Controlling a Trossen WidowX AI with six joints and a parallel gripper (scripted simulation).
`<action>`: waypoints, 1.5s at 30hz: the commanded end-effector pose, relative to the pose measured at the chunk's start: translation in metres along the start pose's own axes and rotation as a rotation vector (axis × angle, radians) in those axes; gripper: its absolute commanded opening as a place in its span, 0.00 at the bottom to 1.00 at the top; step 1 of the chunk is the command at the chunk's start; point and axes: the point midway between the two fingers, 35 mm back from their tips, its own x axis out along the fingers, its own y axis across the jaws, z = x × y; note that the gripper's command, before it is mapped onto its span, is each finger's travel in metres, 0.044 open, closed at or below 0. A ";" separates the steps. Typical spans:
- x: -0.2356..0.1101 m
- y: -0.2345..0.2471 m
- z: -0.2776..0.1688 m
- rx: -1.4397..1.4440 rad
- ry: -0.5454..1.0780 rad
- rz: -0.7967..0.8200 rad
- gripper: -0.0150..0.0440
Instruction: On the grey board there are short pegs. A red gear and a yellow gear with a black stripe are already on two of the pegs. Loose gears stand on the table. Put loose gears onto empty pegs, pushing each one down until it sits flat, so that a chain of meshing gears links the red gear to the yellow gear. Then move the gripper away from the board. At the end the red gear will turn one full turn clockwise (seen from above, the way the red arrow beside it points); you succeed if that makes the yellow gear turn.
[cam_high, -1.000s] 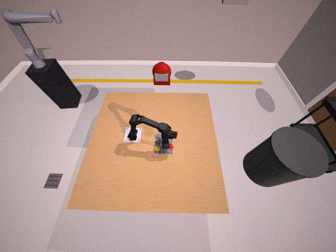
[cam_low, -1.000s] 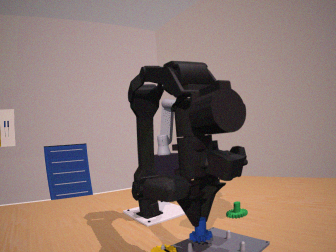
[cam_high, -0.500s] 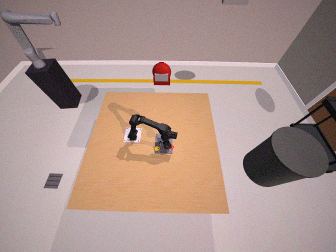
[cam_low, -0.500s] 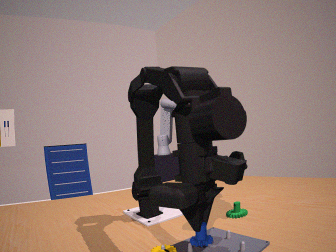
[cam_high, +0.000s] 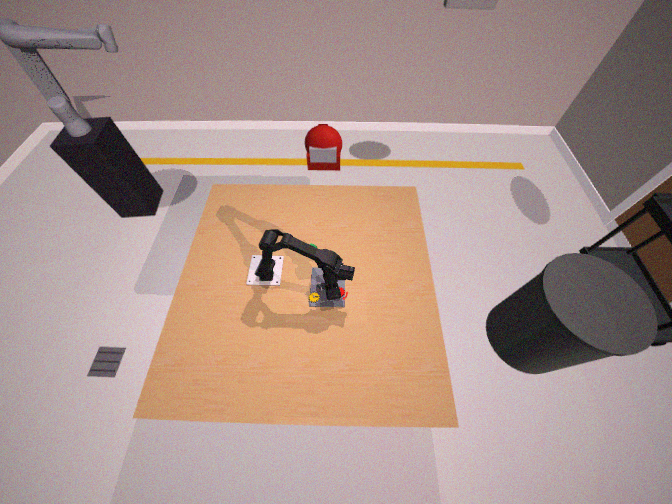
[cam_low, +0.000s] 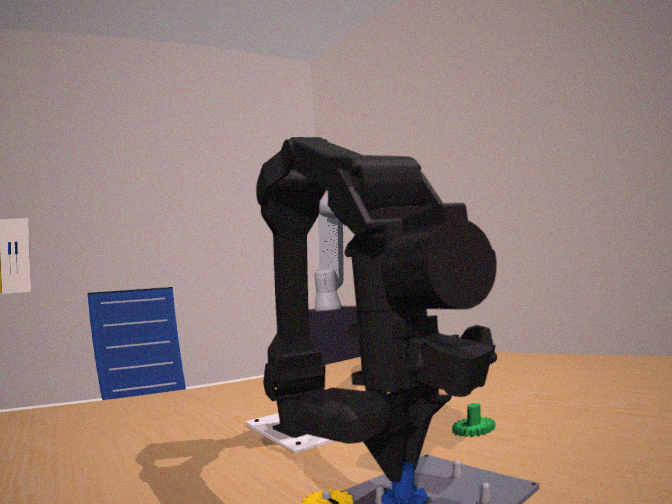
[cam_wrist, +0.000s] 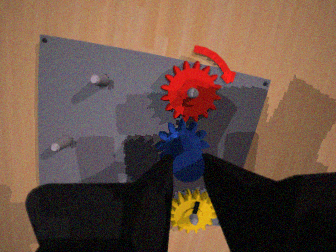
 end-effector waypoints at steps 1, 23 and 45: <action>0.010 0.002 -0.001 0.104 0.009 0.009 0.25; 0.018 0.002 -0.001 0.081 0.009 0.009 0.25; 0.020 0.002 -0.001 -0.007 0.009 0.010 0.25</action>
